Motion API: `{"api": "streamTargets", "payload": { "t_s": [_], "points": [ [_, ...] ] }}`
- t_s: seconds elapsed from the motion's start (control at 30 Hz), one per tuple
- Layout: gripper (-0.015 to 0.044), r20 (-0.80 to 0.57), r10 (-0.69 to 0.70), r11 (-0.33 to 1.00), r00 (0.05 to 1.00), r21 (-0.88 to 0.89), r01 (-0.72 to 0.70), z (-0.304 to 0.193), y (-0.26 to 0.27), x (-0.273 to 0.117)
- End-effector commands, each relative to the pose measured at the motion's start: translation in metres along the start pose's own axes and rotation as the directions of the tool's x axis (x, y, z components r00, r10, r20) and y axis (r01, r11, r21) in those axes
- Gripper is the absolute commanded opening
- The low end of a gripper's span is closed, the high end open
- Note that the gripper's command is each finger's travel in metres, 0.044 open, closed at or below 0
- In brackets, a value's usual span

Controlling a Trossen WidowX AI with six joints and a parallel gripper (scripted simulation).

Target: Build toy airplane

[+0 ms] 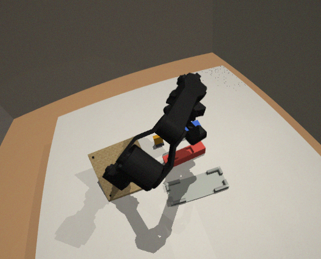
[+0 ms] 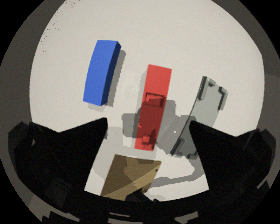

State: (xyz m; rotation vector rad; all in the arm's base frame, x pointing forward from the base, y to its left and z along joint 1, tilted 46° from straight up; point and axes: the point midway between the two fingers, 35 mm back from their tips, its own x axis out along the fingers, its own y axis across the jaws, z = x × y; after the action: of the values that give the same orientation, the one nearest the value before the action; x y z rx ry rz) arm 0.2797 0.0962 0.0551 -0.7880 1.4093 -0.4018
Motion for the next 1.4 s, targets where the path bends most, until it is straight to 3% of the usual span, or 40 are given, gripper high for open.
{"api": "streamTargets", "payload": {
  "t_s": [0.0, 0.17, 0.33, 1.37],
  "points": [
    [0.0440, -0.065, -0.018, 0.992, 0.998, 0.123, 0.026, -0.016, -0.008, 0.005],
    [0.0440, -0.065, -0.018, 0.992, 0.998, 0.123, 0.026, -0.016, -0.008, 0.007],
    [0.0440, -0.065, -0.020, 0.992, 0.998, 0.123, 0.028, -0.019, -0.009, 0.056],
    [0.0440, -0.064, -0.021, 0.992, 0.998, 0.123, 0.029, -0.022, -0.010, 0.106]
  ]
}}
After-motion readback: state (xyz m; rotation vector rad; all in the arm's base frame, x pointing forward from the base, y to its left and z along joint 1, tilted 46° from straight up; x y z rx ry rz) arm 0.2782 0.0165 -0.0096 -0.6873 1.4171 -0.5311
